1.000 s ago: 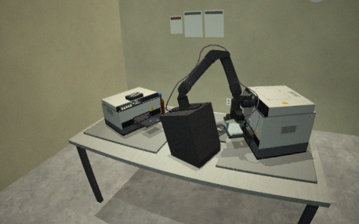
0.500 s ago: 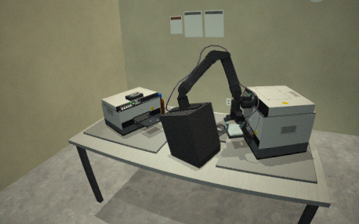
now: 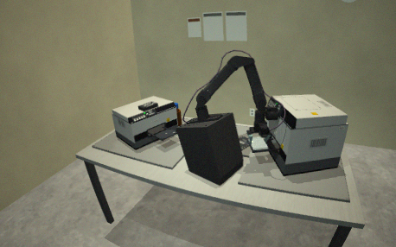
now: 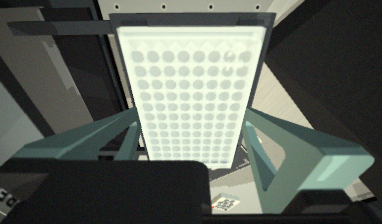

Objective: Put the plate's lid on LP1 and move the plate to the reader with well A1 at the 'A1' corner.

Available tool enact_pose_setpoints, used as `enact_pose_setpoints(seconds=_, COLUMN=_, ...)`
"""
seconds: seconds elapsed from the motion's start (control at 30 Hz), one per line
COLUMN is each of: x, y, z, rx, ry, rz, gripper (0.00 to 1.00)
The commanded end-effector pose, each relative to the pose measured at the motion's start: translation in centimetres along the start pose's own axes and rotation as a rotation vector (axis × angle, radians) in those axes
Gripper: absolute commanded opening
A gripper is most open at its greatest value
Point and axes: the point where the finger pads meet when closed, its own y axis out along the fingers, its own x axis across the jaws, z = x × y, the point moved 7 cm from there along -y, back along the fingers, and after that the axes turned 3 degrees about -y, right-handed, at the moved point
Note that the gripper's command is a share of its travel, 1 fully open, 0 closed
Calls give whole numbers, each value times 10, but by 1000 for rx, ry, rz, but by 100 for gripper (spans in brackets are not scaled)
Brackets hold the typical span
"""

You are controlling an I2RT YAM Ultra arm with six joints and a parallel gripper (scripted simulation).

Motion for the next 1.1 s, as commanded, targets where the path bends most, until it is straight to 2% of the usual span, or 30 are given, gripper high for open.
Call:
enact_pose_setpoints(seconds=0.0, x=12, y=-7, z=1, rx=-10, ry=-6, rz=-44, gripper=86)
enact_pose_setpoints(seconds=0.17, x=10, y=-6, z=1, rx=-9, ry=-7, rz=-41, gripper=86)
enact_pose_setpoints(seconds=0.2, x=4, y=-3, z=0, rx=-3, ry=-1, rz=-16, gripper=100)
enact_pose_setpoints(seconds=0.97, x=4, y=-3, z=0, rx=-3, ry=-1, rz=-16, gripper=100)
enact_pose_setpoints(seconds=1.0, x=8, y=-10, z=1, rx=-8, ry=-4, rz=-32, gripper=100)
enact_pose_setpoints(seconds=1.07, x=4, y=-12, z=0, rx=-6, ry=0, rz=-17, gripper=100)
